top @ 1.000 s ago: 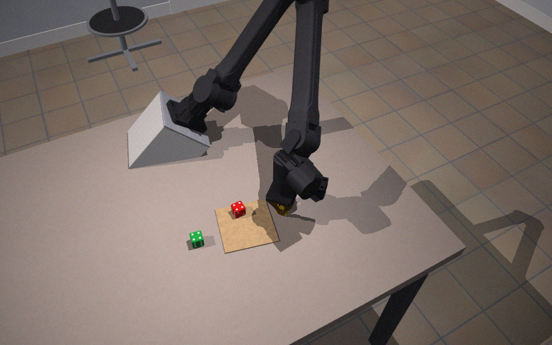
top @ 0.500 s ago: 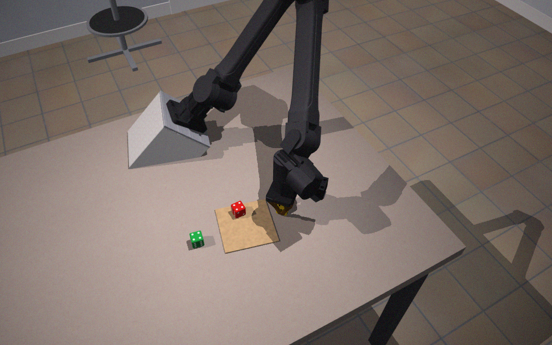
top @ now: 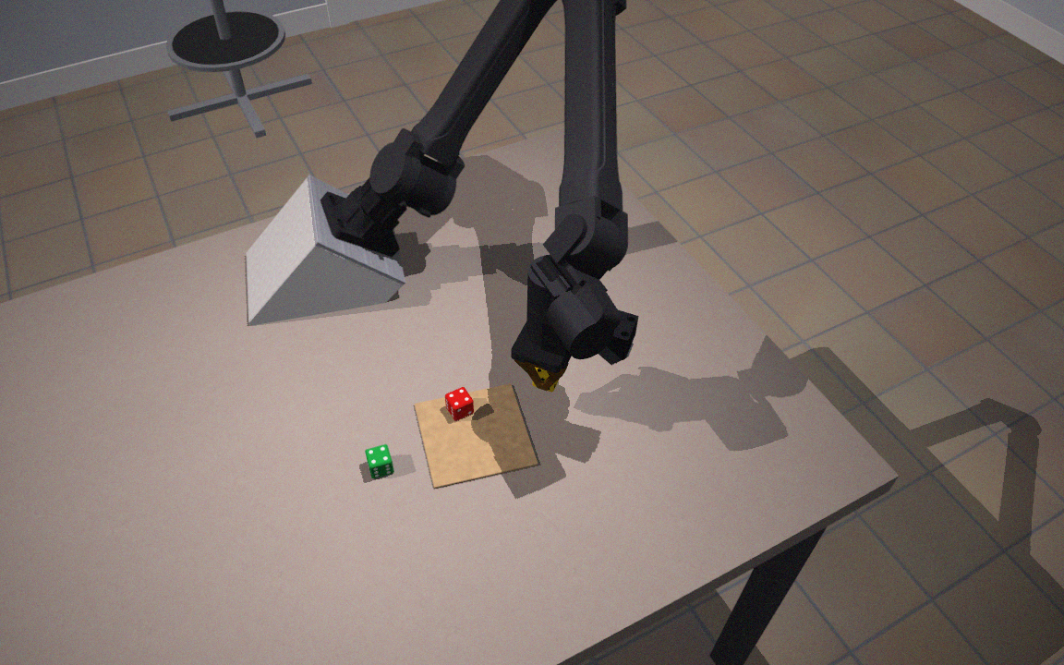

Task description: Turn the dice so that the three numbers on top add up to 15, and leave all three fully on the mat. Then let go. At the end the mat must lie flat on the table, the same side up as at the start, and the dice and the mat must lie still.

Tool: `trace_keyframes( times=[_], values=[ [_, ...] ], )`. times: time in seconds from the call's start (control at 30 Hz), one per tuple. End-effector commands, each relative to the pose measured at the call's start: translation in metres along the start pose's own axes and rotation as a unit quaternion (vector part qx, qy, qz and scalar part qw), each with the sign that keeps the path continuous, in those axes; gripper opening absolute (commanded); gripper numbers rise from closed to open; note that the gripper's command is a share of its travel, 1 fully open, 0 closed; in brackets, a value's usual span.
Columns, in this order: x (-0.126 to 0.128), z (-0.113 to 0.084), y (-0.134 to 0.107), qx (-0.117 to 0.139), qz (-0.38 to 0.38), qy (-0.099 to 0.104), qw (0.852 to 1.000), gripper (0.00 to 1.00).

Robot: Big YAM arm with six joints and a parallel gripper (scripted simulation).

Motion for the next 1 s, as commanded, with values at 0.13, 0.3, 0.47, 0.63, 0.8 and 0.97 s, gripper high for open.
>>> trace_keyframes(
  times=[0.13,0.3,0.47,0.63,0.8,0.97],
  values=[
    [-0.007,-0.059,0.016,-0.014,-0.035,-0.024,0.999,0.26],
    [0.004,-0.037,-0.002,0.004,-0.021,0.009,1.0,0.26],
    [-0.002,-0.044,0.007,-0.004,-0.032,-0.005,0.999,0.26],
    [-0.027,-0.051,-0.014,-0.005,0.06,-0.015,0.998,0.26],
    [-0.052,-0.055,-0.039,-0.005,0.165,-0.018,0.986,0.26],
    [-0.071,-0.059,-0.061,-0.009,0.25,-0.019,0.968,0.26]
  ],
)
Point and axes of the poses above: the point where the finger pads meet when closed, its own z axis out along the fingers, its own x axis across the jaws, y = z × x, the point moved 1 cm from there along -z, back along the fingers, and after that the axes turned 11 degrees about -z, right-handed, at the moved point
